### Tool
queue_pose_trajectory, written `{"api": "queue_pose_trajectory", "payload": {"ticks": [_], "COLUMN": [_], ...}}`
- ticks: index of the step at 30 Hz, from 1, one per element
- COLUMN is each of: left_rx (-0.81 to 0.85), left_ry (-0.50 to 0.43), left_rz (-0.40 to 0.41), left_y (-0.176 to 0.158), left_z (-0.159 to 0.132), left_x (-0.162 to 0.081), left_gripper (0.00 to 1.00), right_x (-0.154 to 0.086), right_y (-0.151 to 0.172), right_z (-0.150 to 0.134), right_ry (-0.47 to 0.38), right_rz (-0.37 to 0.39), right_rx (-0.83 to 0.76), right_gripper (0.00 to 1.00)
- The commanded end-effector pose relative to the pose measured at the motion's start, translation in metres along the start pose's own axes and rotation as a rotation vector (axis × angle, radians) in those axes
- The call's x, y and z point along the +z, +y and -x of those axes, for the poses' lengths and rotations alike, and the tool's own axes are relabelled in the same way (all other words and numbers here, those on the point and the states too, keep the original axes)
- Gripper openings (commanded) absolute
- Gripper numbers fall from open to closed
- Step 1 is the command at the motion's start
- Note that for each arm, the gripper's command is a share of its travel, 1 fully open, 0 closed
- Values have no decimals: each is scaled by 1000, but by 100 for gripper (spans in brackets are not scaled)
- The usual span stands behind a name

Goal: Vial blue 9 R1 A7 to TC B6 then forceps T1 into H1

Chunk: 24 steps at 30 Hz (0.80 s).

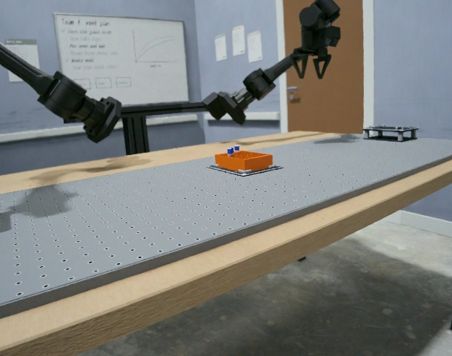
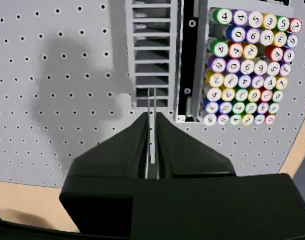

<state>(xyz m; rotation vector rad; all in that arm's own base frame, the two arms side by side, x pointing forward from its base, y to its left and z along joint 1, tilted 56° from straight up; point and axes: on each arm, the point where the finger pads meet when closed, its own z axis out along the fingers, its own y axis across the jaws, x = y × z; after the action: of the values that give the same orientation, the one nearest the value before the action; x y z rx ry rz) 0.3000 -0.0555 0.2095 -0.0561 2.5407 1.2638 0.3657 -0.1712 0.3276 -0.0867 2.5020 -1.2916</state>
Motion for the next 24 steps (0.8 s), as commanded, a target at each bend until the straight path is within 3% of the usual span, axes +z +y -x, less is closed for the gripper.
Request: {"api": "queue_pose_trajectory", "payload": {"ticks": [1,24], "left_rx": [-15,-15], "left_ry": [-6,-6], "left_rz": [-3,-3], "left_y": [2,2], "left_z": [6,6], "left_x": [-5,-5], "left_gripper": [100,100], "right_x": [7,13], "right_y": [-1,2], "right_z": [1,0], "right_ry": [6,9], "right_rz": [-2,0], "right_rx": [-8,-12], "right_gripper": [7,7]}}
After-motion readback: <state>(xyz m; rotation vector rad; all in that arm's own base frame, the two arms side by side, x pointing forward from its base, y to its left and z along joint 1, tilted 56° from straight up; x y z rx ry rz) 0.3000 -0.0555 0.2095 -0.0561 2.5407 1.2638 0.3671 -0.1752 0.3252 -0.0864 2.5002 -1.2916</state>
